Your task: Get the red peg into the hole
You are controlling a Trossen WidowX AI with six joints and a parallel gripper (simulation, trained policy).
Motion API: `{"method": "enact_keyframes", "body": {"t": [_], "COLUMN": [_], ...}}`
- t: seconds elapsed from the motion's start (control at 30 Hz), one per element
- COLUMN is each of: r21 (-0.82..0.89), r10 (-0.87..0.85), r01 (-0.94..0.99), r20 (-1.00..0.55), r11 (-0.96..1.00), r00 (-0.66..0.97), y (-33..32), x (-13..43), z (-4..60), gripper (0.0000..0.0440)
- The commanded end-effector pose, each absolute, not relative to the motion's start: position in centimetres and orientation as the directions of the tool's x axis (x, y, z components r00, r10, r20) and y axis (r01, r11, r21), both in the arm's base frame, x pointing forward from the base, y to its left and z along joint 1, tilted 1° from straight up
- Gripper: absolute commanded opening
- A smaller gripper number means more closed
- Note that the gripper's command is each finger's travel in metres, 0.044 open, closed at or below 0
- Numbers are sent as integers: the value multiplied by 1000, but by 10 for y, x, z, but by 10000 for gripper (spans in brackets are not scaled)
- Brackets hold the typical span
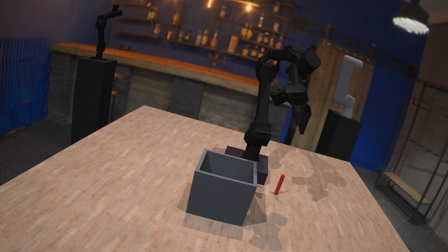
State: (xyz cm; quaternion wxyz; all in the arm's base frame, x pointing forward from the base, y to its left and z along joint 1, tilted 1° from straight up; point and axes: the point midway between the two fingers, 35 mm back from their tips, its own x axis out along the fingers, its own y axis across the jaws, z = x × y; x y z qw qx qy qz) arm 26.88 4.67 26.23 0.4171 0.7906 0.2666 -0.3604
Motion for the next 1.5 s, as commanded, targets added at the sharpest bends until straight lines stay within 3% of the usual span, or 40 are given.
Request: {"method": "enact_keyframes", "body": {"t": [0.0, 0.4, 0.87, 1.47], "r21": [422, 242, 33, -94], "r10": [149, 188, 144, 75], "r01": [788, 946, 999, 992], "r20": [-834, -941, -989, -992], "r11": [-448, -214, -1, 90], "r00": [531, 283, 33, -101], "y": [59, 92, 102, 89], "x": [266, 240, 206, 184], "z": [245, 191, 136, 67], "gripper": [440, 440, 440, 437]}}
